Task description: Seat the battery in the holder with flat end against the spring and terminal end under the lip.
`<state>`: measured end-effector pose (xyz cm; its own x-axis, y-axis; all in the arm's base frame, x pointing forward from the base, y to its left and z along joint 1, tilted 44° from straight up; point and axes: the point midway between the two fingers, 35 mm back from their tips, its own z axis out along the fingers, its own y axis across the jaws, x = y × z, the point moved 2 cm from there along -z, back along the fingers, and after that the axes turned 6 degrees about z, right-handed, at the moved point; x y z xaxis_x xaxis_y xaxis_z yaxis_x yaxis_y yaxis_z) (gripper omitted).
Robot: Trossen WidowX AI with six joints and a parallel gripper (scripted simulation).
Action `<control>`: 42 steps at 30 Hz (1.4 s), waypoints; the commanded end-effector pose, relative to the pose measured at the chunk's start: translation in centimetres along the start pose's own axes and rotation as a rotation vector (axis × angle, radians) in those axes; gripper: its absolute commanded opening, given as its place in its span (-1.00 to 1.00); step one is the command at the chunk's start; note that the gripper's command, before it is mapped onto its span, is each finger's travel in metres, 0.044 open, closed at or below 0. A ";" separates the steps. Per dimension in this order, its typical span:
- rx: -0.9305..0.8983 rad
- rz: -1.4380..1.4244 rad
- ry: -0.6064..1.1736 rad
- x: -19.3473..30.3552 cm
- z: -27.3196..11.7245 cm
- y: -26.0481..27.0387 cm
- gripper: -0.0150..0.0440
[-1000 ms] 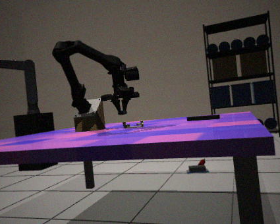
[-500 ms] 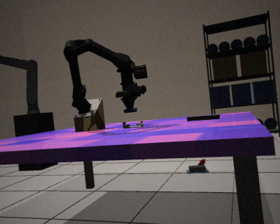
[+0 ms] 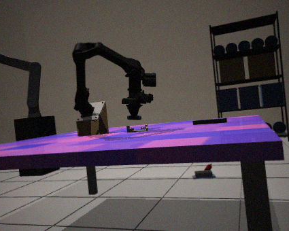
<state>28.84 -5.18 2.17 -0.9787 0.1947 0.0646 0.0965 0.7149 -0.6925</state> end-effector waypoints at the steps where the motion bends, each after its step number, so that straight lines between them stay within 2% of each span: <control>1: 0.006 0.005 0.079 -0.1 1.3 0.2 -0.27; 42: 0.035 0.015 0.340 -1.5 3.5 0.2 -0.27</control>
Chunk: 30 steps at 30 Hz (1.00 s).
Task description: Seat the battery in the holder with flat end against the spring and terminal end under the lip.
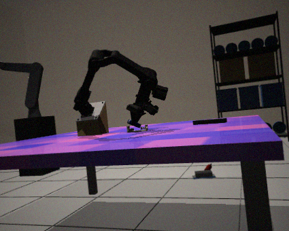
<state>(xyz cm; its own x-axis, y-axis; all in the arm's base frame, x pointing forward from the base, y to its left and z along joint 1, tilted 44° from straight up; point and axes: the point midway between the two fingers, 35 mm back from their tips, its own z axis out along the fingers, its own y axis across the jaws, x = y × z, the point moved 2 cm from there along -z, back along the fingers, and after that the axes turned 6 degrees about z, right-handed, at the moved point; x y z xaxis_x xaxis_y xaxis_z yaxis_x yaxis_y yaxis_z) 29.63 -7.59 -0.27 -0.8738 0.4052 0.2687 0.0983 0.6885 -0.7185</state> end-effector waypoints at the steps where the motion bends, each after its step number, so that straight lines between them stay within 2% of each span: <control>1: 0.002 0.000 0.034 -0.3 0.3 0.2 -0.27; 30: 0.010 0.003 0.085 -1.7 0.2 0.3 -0.27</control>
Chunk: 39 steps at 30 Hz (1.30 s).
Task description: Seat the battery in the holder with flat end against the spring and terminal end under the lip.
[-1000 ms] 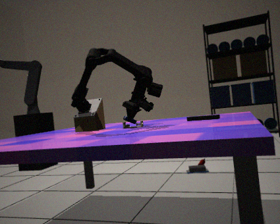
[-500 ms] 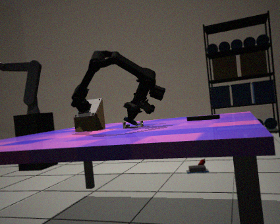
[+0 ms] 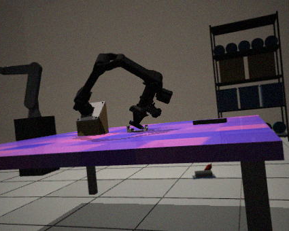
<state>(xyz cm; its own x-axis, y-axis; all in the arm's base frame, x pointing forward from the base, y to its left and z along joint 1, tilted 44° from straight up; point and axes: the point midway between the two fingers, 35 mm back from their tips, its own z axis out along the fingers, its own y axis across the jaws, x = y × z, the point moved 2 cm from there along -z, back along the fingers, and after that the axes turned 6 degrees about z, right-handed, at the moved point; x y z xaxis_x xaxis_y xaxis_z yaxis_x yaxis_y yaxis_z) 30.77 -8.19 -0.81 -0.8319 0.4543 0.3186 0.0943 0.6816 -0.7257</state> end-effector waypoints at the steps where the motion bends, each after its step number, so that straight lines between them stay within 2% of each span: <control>1: -0.001 0.001 0.004 -0.4 0.0 0.3 -0.27; 22: 0.000 0.001 0.005 -1.4 -0.5 0.4 -0.27; 39: -0.018 -0.005 -0.066 -1.3 -0.1 0.5 -0.27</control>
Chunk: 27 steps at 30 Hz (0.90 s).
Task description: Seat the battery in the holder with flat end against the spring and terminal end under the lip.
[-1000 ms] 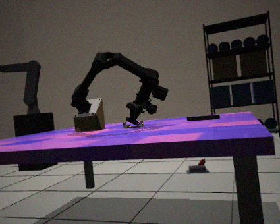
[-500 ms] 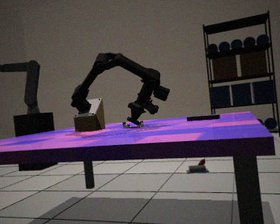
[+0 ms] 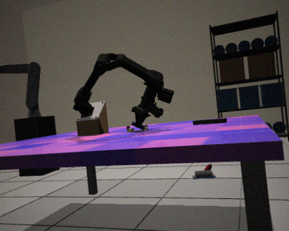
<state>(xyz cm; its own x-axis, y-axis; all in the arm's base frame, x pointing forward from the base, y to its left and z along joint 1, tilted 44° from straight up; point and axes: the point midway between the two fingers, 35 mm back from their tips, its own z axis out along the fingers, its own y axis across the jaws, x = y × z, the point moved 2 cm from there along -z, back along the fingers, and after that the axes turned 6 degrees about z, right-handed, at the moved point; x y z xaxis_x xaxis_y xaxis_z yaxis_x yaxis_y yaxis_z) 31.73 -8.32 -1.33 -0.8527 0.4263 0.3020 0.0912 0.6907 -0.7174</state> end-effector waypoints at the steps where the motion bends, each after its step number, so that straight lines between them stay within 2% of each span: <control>1: -0.011 0.003 -0.033 -0.2 0.0 0.1 -0.27; 27: -0.035 -0.005 -0.146 0.1 0.6 0.2 -0.27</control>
<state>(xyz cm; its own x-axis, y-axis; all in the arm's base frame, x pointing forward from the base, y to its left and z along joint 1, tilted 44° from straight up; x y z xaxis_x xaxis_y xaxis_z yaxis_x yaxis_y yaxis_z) 31.04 -8.44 -1.59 -0.9065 0.3492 0.2374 0.0904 0.7096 -0.6988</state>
